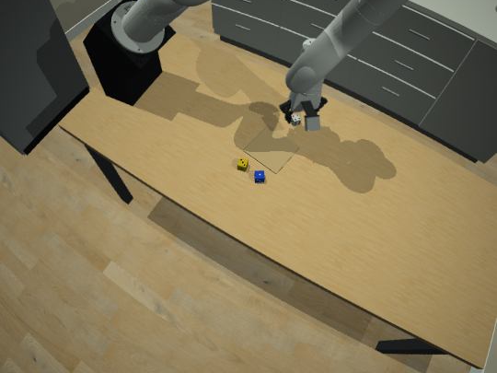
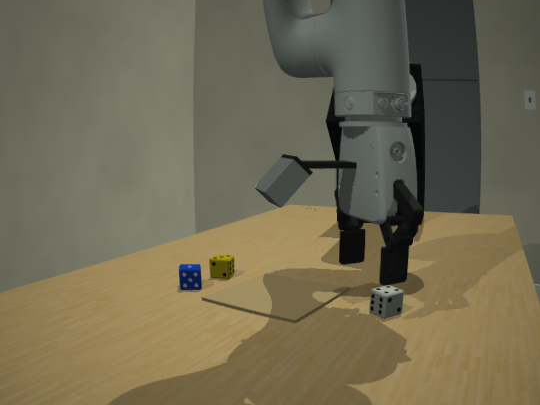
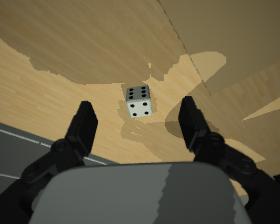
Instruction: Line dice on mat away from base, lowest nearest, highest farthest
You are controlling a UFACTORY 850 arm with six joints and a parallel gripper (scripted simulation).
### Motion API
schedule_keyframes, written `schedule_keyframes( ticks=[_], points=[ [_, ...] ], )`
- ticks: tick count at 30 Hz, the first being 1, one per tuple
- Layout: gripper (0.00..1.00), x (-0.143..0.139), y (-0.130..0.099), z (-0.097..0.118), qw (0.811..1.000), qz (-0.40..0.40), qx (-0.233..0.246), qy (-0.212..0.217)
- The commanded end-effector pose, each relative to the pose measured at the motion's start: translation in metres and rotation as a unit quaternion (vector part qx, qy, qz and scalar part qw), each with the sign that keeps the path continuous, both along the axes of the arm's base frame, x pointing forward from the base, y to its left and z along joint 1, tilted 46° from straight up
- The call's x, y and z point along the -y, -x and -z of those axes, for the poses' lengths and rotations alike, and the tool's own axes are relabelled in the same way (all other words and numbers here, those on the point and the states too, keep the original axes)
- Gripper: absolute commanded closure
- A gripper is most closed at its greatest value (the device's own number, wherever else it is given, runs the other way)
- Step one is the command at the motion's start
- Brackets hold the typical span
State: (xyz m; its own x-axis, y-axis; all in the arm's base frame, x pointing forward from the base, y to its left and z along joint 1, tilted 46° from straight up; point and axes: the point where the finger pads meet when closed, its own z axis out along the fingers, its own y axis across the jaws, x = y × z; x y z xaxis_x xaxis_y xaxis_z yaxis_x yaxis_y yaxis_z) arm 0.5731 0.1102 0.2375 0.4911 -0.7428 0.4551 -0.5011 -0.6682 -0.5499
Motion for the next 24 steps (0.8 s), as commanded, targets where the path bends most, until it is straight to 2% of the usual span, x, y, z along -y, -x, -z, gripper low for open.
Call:
schedule_keyframes(
  ticks=[1,4,6,13,24],
  points=[
    [0.00,0.001,0.014,-0.014,1.000,0.000,0.001,0.000],
    [0.00,0.002,0.031,-0.031,1.000,0.000,0.001,0.000],
    [0.00,0.002,0.031,-0.031,1.000,0.000,0.001,0.000],
    [0.00,0.004,0.062,-0.062,1.000,0.000,0.001,0.000],
    [0.00,0.004,0.067,-0.066,1.000,0.000,0.001,0.000]
  ],
)
